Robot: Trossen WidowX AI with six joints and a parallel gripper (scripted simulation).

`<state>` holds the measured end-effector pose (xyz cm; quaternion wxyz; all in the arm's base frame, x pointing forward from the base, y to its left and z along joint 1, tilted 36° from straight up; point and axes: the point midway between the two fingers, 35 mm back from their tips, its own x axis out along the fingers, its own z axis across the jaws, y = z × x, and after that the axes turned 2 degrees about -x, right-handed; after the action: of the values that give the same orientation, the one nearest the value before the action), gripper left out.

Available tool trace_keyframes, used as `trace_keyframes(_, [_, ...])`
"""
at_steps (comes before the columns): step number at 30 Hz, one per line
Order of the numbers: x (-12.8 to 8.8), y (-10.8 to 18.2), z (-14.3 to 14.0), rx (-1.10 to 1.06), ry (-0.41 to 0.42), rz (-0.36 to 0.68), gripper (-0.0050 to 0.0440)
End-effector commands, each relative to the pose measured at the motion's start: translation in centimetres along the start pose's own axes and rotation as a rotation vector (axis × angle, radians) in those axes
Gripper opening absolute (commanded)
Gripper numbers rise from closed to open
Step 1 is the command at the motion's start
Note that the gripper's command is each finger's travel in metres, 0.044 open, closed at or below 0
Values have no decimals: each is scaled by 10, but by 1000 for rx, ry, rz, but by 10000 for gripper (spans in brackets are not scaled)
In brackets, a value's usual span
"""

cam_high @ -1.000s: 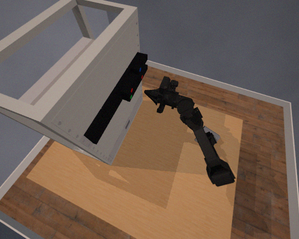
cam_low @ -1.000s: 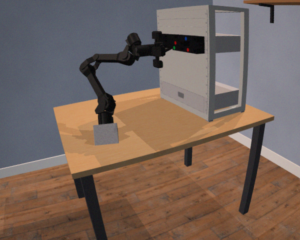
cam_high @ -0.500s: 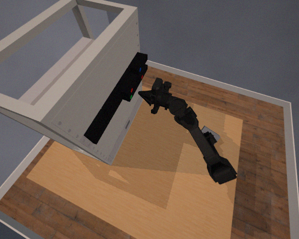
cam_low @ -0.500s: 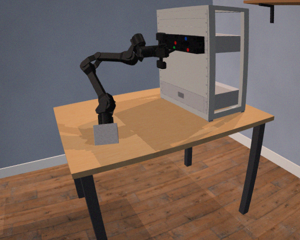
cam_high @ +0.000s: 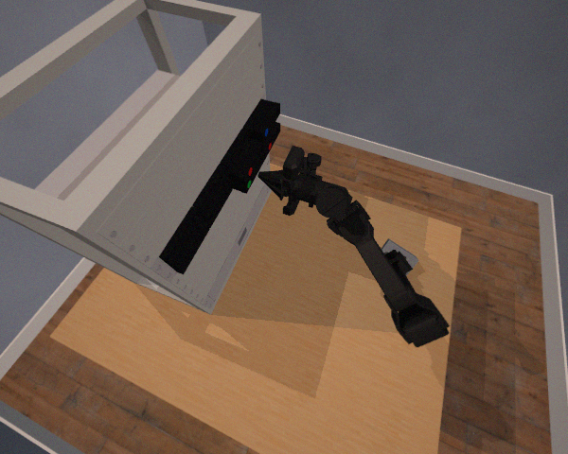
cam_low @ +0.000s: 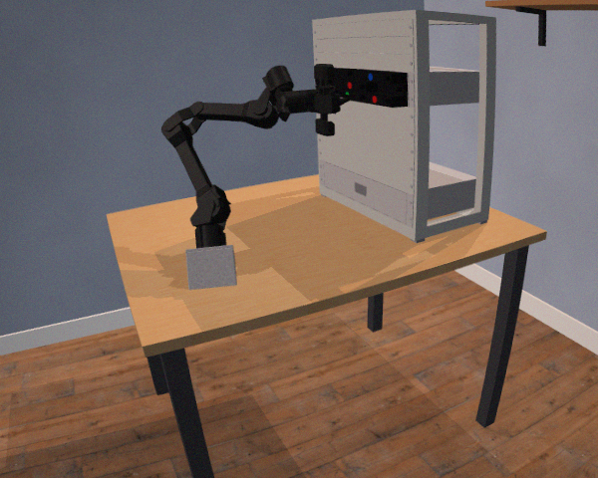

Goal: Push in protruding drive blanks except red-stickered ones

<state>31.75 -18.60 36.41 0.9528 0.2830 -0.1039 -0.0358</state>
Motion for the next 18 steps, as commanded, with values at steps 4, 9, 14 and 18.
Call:
trace_keyframes(4, [0, 4, 7, -16, -12, 6, 0])
trace_keyframes(9, [0, 5, 8, -16, -12, 6, 0])
trace_keyframes(14, [0, 5, 8, -16, -12, 6, 0])
trace_keyframes(18, [0, 5, 8, -16, -12, 6, 0])
